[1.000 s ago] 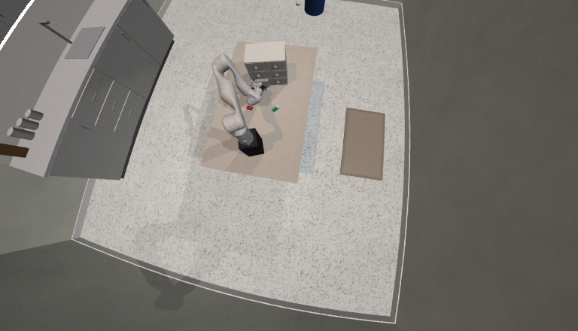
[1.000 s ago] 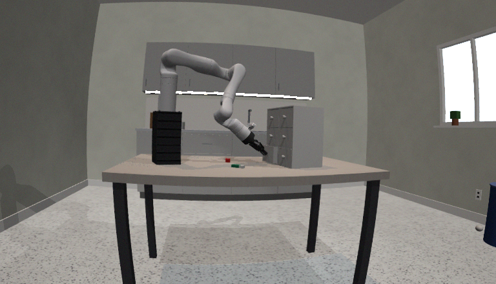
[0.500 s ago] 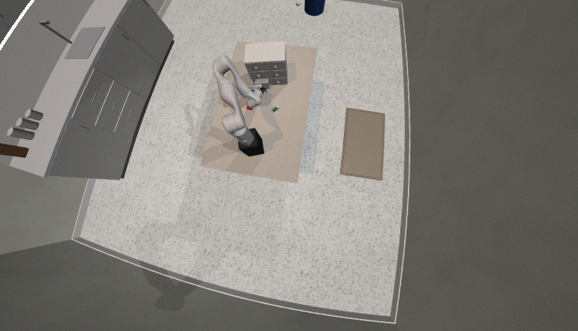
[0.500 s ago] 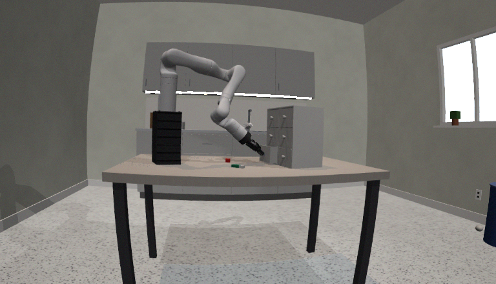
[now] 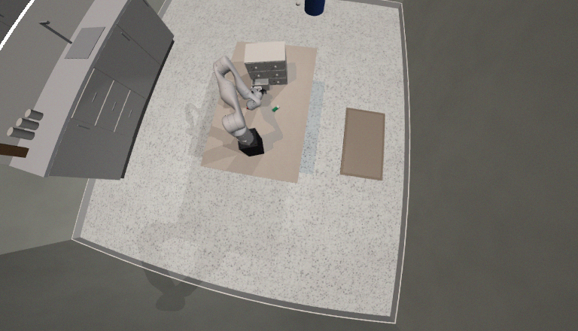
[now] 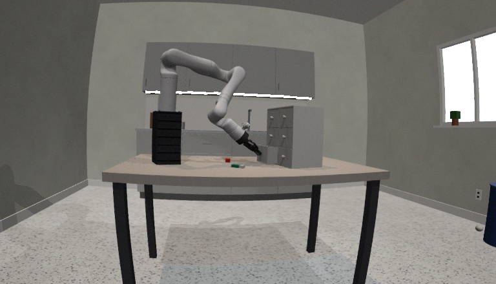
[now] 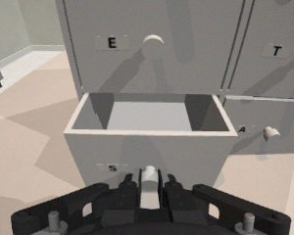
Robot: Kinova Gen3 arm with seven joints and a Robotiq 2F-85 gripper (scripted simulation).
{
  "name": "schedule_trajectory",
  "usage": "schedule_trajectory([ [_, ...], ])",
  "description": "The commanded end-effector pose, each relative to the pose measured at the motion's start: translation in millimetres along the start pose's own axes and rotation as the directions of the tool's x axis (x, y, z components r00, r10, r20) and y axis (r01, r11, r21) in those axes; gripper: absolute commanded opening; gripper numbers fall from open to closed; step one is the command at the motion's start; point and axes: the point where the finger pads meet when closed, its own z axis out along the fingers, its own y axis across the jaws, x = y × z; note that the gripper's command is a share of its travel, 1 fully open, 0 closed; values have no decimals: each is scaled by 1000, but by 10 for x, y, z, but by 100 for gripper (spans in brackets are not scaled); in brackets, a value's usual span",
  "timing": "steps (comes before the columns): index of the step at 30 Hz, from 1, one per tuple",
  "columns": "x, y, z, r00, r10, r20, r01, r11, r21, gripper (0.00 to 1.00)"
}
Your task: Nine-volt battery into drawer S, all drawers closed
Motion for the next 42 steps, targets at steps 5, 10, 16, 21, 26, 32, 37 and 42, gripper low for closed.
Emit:
schedule_trajectory([
  [5,-51,7,-41,1000,-1,5,1,1000,-1,13],
  [10,-60,7,-51,1000,-1,5,1,1000,-1,13],
  [16,-69,7,-62,1000,-1,5,1,1000,-1,13],
  [21,-70,7,-64,1000,-1,5,1,1000,-1,13],
  [26,-70,7,-64,1000,-1,5,1,1000,-1,13],
  [32,-70,7,-64,1000,-1,5,1,1000,-1,13],
  [37,-70,7,-64,1000,-1,5,1,1000,-1,21],
  [42,-70,7,-64,1000,-1,5,1,1000,-1,29],
])
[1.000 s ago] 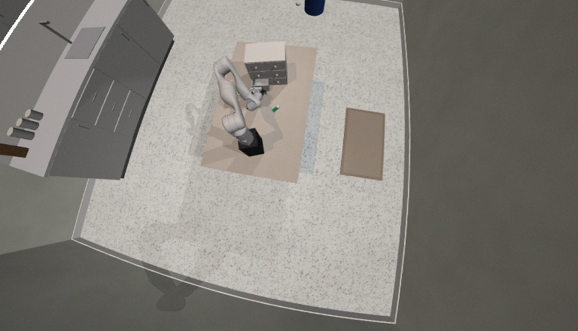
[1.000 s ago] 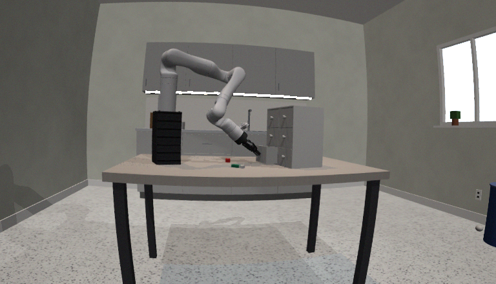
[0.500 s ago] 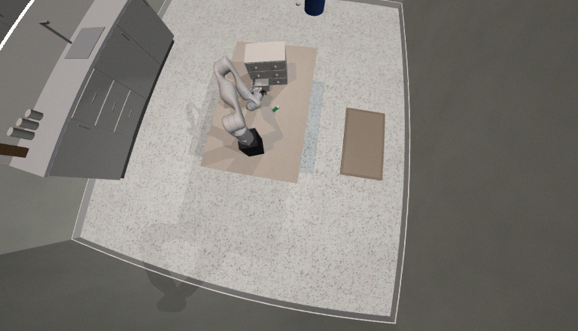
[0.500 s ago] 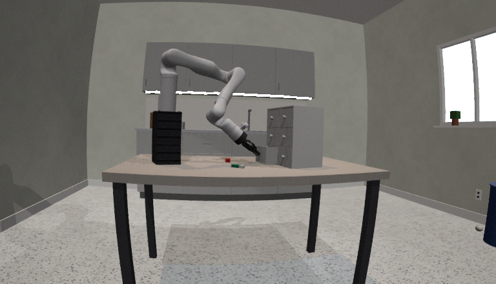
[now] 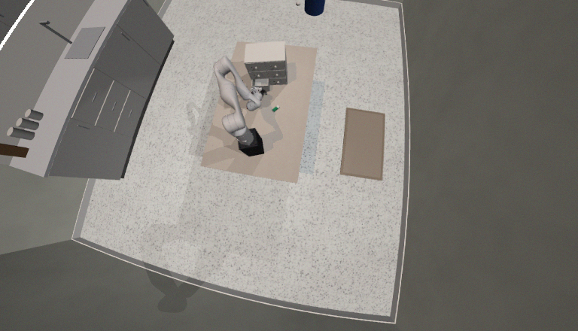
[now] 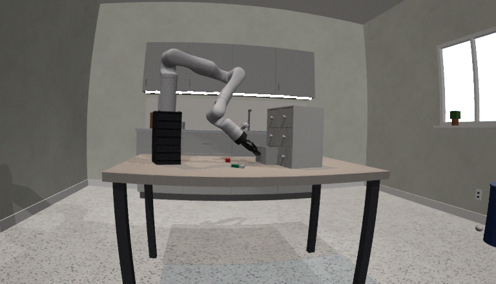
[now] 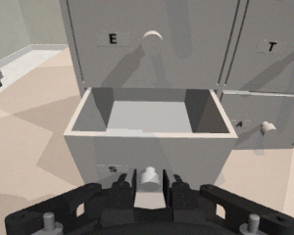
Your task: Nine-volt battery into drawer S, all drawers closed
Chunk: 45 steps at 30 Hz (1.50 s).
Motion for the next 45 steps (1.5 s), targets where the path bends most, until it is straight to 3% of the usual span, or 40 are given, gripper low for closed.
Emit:
schedule_trajectory([
  [1,-7,1,-2,1000,0,2,0,1000,0,29],
  [3,-7,1,-2,1000,0,2,0,1000,0,33],
  [11,-19,1,-16,1000,0,2,0,1000,0,33],
  [24,-304,0,-357,1000,0,2,0,1000,0,33],
  [35,-316,0,-422,1000,0,2,0,1000,0,33],
  [45,-169,0,-884,1000,0,2,0,1000,0,33],
])
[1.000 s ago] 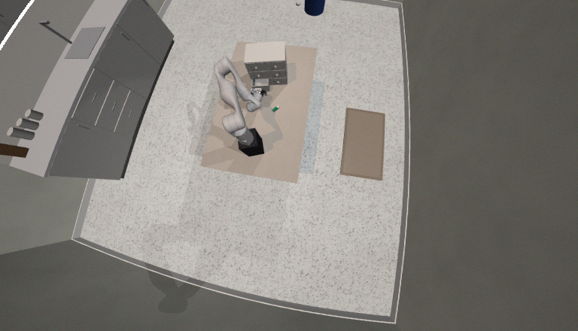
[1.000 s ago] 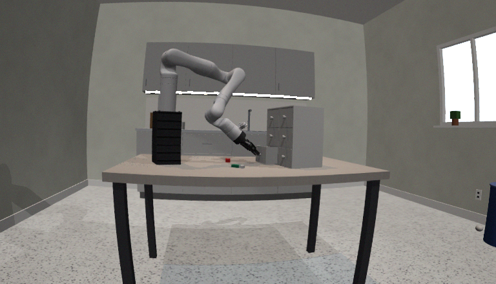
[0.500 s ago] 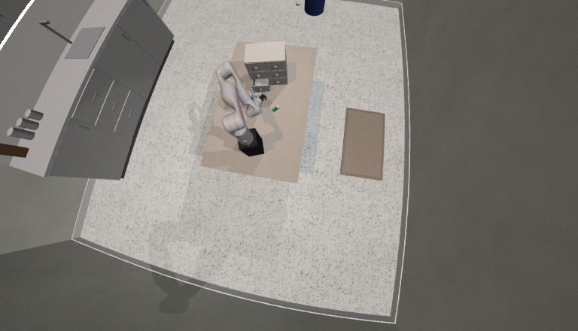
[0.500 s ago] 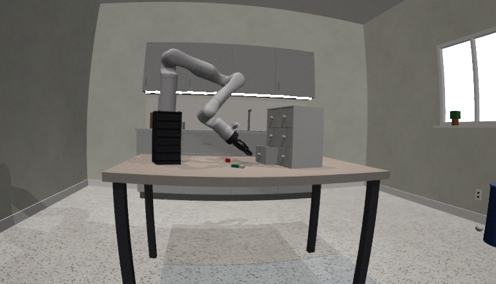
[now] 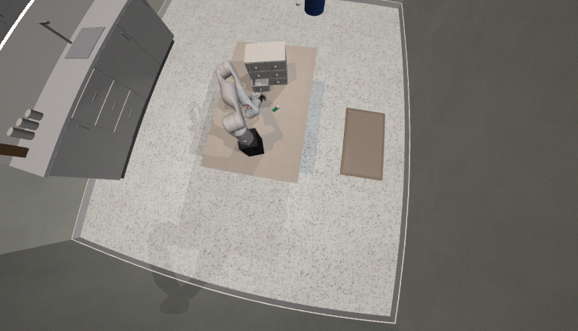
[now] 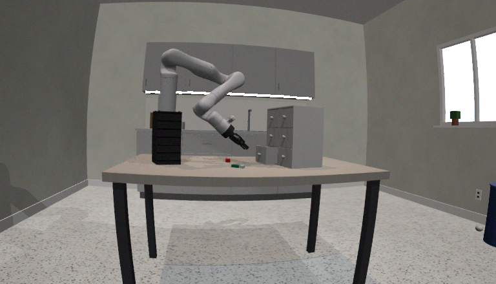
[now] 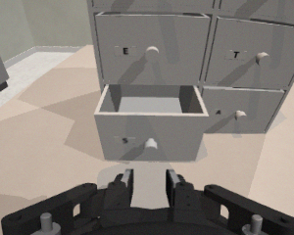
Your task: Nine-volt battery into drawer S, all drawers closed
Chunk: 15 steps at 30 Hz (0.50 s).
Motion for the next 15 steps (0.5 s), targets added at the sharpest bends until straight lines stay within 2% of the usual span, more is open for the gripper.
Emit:
schedule_trajectory([
  [1,42,14,-175,1000,-1,8,1,1000,-6,33],
  [5,104,12,-367,1000,-1,8,1,1000,-6,33],
  [15,150,12,-507,1000,-1,8,1,1000,-6,33],
])
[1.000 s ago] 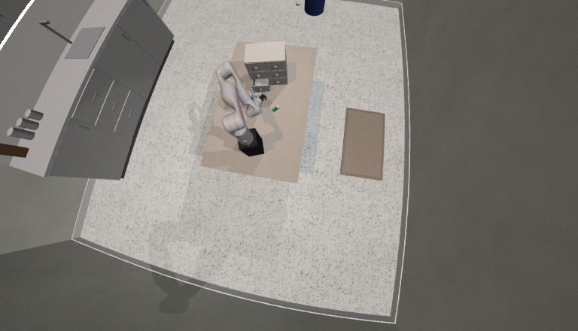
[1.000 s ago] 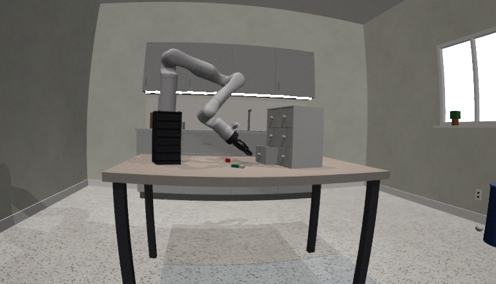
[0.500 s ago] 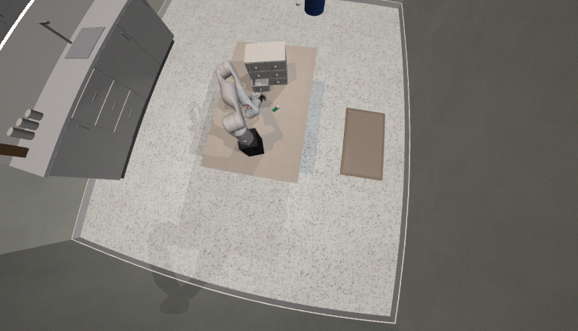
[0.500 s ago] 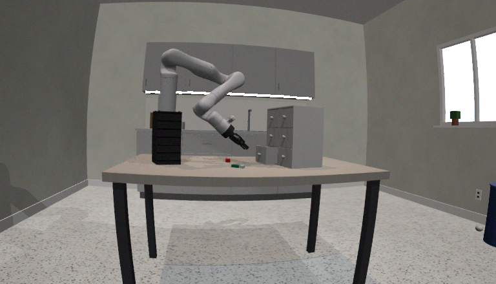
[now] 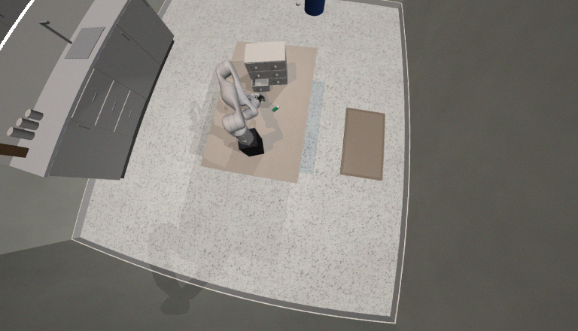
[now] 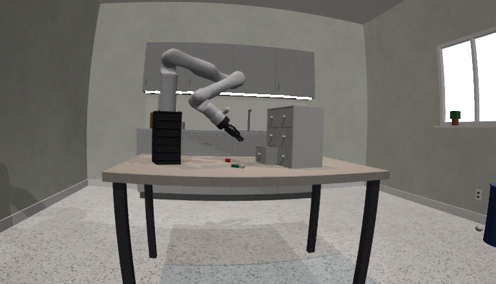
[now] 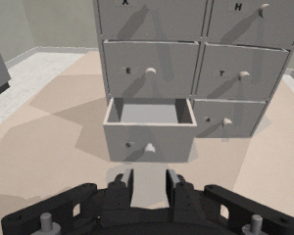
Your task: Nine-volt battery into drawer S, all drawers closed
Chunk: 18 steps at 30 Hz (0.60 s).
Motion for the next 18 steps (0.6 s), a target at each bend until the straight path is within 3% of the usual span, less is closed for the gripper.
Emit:
schedule_trajectory([
  [1,-1,7,-16,1000,0,2,0,1000,-2,33],
  [11,1,9,-24,1000,18,2,-17,1000,-10,33],
  [18,6,15,-66,995,101,1,-101,994,-48,33],
])
